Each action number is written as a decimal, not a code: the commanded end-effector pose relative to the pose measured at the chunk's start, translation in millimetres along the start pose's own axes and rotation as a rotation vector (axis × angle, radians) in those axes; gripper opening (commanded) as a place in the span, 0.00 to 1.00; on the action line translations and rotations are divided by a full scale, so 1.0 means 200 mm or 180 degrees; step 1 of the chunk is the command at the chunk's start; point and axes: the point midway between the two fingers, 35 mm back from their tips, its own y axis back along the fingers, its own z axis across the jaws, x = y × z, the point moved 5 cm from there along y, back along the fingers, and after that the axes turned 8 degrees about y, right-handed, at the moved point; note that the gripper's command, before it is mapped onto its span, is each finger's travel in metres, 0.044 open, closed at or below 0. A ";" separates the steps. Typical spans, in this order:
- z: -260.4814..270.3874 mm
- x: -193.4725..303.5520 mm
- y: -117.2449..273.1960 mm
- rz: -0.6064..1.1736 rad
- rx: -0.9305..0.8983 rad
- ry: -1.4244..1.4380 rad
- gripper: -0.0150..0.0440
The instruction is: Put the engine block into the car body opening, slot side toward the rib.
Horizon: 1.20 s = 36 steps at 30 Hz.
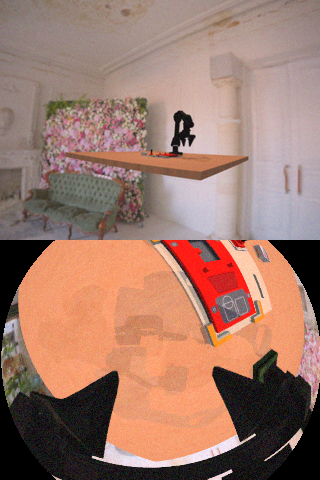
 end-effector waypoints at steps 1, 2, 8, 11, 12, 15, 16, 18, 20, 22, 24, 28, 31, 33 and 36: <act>-0.13 -0.31 0.01 -0.0034 0.0006 0.0009 1.00; -0.17 -0.38 0.02 -0.0039 0.0008 0.0011 1.00; -0.49 -0.76 0.04 -0.0099 0.0025 0.0013 1.00; -0.69 -0.91 0.05 -0.0155 0.0049 0.0005 1.00; -0.76 -0.96 0.06 -0.0173 0.0061 0.0003 1.00; -0.99 -1.07 0.07 -0.0193 0.0099 0.0001 1.00; -1.07 -1.10 0.07 -0.0190 0.0111 0.0003 1.00; -1.22 -1.14 0.07 -0.0167 0.0126 0.0010 1.00; -1.37 -1.17 0.07 -0.0143 0.0137 0.0016 1.00; -1.50 -1.19 0.07 -0.0122 0.0144 0.0022 1.00; -1.54 -1.19 0.07 -0.0114 0.0145 0.0024 1.00; -1.55 -1.20 0.07 -0.0115 0.0146 0.0024 1.00; -1.55 -1.21 -0.01 -0.0115 0.0146 0.0024 1.00; -1.56 -1.21 -0.09 -0.0115 0.0146 0.0024 1.00; -1.56 -1.21 -0.10 -0.0115 0.0146 0.0024 1.00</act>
